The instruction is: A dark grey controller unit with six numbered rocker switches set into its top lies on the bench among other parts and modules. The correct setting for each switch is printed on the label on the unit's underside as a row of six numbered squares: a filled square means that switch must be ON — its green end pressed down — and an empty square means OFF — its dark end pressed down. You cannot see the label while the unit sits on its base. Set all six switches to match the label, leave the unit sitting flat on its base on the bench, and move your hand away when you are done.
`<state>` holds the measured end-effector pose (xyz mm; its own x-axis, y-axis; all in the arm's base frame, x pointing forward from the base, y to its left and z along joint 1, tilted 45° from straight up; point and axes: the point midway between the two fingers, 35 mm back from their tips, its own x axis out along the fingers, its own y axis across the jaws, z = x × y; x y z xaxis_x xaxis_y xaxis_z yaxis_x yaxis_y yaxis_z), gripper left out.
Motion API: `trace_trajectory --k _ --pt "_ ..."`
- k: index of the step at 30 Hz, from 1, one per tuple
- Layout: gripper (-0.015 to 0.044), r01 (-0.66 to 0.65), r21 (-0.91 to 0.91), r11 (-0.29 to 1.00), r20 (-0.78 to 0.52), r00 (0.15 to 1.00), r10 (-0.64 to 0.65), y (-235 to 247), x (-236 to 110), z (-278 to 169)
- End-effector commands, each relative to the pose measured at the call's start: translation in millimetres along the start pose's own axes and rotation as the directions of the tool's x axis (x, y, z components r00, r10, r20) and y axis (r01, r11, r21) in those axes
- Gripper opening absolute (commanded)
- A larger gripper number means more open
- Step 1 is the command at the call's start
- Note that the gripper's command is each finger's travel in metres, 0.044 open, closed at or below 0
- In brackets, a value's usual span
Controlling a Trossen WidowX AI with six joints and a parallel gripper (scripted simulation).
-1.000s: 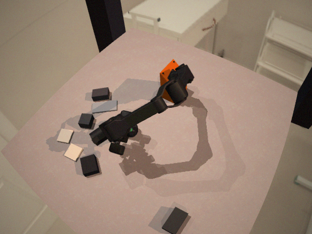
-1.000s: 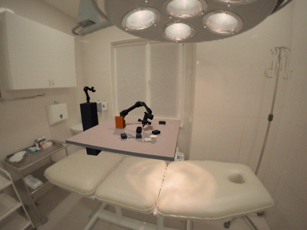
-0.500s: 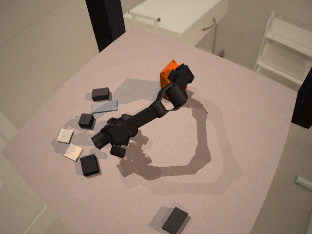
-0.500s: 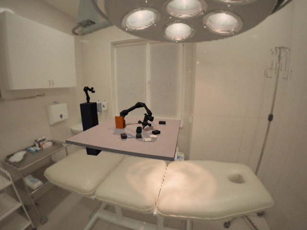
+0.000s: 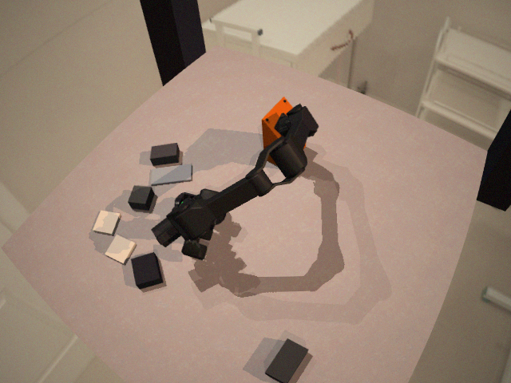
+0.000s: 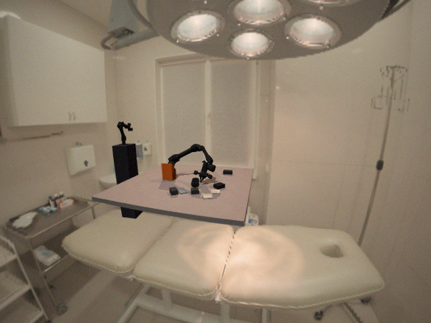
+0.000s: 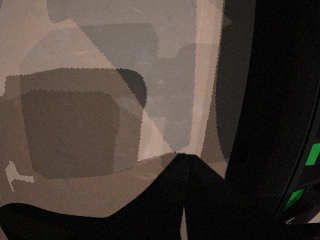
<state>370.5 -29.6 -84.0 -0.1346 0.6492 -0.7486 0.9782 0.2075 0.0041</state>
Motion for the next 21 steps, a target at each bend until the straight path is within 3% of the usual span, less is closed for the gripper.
trace_trajectory --k 1,21 --pt "0.0000 0.000 0.008 1.000 -0.004 1.000 0.000 -2.9 1.1 0.0" --pt "0.0000 0.000 0.009 1.000 -0.004 1.000 0.000 -10.4 3.5 0.0"
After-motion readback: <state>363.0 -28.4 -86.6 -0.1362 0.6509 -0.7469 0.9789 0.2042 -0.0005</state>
